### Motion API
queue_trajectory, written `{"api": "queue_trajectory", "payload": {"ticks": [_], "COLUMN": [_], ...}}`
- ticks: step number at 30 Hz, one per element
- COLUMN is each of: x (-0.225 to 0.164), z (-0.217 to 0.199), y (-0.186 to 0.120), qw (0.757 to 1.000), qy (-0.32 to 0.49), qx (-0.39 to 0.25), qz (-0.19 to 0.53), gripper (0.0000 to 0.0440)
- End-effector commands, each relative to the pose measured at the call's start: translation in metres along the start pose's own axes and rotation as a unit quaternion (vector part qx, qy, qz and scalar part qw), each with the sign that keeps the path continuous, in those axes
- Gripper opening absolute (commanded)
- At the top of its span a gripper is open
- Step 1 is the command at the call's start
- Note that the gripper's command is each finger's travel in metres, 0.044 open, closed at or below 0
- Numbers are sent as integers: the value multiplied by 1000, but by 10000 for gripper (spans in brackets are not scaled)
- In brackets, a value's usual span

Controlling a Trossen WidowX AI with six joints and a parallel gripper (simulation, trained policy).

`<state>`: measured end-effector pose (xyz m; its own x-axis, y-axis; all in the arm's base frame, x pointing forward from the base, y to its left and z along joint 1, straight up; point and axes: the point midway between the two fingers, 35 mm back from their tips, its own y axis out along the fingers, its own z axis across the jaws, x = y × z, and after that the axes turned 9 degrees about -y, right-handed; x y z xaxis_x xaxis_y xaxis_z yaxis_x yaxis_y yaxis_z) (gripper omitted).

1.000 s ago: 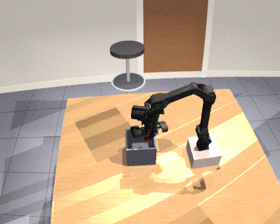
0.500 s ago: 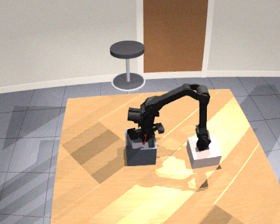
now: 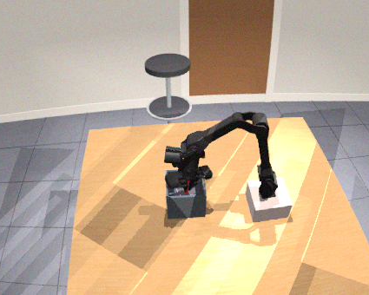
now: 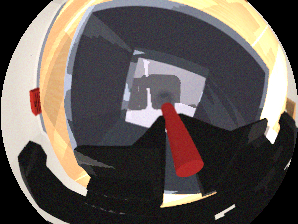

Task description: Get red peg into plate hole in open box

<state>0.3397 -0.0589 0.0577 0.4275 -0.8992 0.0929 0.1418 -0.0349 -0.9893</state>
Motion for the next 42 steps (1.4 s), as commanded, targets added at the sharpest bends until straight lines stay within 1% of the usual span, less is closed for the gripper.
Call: {"api": "queue_trajectory", "payload": {"ticks": [1,5,7,9,13,16,17,20,23,30,42], "x": [0,2,3,4,2,0,0,4,7,12,28], "z": [-1,-1,-1,-1,-3,-1,-1,2,3,4,12], "y": [12,20,23,26,31,31,30,25,20,11,-9], "qw": [1000,1000,1000,1000,999,999,999,998,998,995,991], "qy": [-8,-17,-21,-24,-30,-28,-28,-24,-18,-6,12], "qx": [-6,-11,-14,-18,-29,-26,-23,-15,-8,8,48], "qz": [7,8,8,9,17,32,35,48,63,95,123], "gripper": [0,0,7,35,115,118,135,164,163,185,219]}}
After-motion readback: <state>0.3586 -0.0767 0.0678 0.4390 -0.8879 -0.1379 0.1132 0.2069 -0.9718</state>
